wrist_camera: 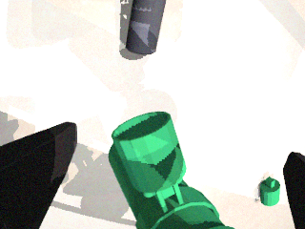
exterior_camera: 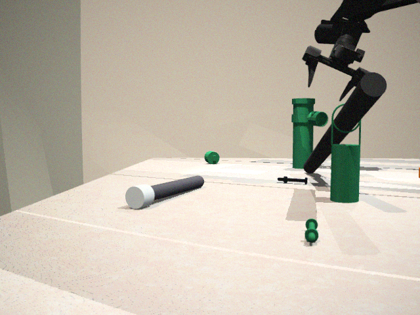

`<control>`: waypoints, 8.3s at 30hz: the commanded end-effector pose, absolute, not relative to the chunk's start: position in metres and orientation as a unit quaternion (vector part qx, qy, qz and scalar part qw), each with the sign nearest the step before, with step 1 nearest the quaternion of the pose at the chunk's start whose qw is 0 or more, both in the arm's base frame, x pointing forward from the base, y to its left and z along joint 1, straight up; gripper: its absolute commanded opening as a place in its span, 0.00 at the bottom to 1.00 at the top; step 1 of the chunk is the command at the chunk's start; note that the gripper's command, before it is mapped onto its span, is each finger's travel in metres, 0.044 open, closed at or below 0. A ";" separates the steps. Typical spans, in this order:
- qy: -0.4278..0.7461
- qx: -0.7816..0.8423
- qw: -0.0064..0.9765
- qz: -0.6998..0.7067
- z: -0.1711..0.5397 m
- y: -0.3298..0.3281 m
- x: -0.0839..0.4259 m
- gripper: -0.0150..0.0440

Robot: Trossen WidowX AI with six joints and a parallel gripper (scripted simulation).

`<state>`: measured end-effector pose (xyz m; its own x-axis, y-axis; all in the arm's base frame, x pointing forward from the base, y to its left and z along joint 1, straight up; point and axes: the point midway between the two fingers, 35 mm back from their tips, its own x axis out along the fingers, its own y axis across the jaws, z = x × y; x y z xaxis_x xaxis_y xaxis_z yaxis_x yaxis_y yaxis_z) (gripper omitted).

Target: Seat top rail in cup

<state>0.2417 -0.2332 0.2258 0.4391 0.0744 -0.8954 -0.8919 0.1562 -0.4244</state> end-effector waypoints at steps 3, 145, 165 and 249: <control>0.272 -0.665 0.549 0.426 0.229 -0.261 0.225 1.00; 0.400 -0.594 0.633 0.294 0.131 -0.252 0.299 0.25; 0.385 -0.603 0.627 0.308 0.132 -0.251 0.296 0.25; 0.564 -0.133 0.815 0.024 0.228 -0.087 0.312 1.00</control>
<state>0.3046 -0.0871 0.2444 0.4395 -0.1326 -0.8884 0.0611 0.9912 -0.1177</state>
